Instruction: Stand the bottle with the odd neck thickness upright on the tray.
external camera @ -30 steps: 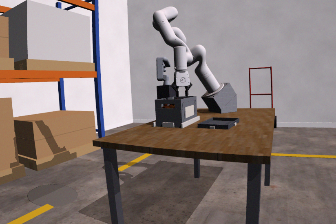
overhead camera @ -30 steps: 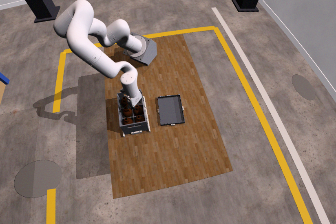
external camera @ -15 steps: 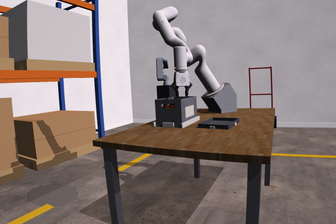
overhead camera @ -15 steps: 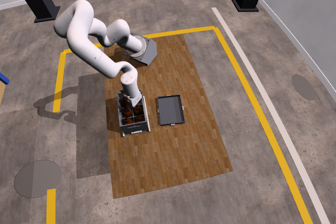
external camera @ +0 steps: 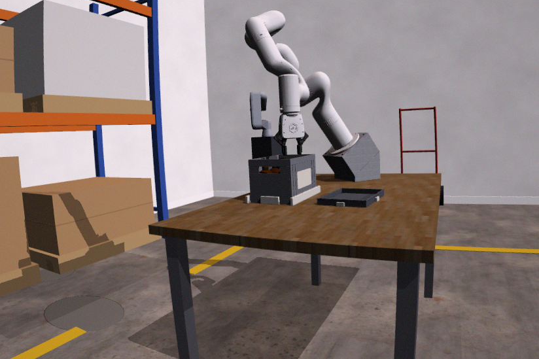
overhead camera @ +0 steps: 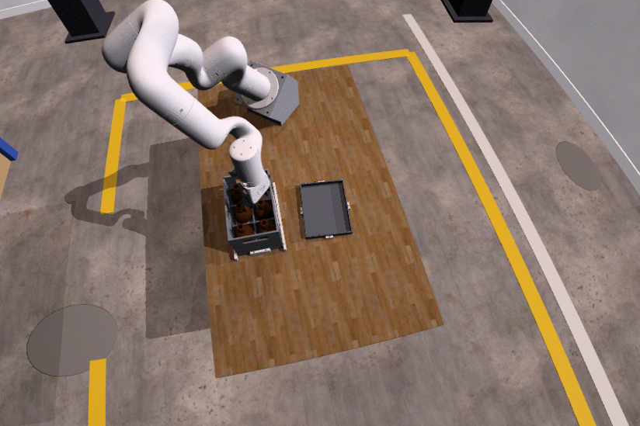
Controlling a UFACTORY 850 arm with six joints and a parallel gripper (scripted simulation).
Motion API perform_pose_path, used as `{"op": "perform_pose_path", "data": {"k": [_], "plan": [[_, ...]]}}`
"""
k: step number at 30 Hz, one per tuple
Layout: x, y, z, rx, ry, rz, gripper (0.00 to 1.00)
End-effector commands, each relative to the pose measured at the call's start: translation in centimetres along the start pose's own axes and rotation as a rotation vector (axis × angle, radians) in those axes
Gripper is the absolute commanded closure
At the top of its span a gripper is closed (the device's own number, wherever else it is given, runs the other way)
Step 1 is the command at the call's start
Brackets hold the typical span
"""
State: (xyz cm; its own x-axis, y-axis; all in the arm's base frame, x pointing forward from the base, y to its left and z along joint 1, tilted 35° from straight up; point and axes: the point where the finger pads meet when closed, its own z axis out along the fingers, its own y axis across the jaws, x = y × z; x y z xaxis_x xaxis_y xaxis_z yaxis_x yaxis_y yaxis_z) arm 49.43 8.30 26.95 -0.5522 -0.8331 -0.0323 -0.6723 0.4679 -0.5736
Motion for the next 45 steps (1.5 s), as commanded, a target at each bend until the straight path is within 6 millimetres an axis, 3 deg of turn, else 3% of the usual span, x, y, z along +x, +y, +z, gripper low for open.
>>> {"op": "perform_pose_path", "data": {"k": [1,45], "plan": [[0.0,0.0,0.0,0.001,-0.001,0.0,0.35],[-0.1,0.0,3.6,0.001,-0.001,0.0,0.35]]}}
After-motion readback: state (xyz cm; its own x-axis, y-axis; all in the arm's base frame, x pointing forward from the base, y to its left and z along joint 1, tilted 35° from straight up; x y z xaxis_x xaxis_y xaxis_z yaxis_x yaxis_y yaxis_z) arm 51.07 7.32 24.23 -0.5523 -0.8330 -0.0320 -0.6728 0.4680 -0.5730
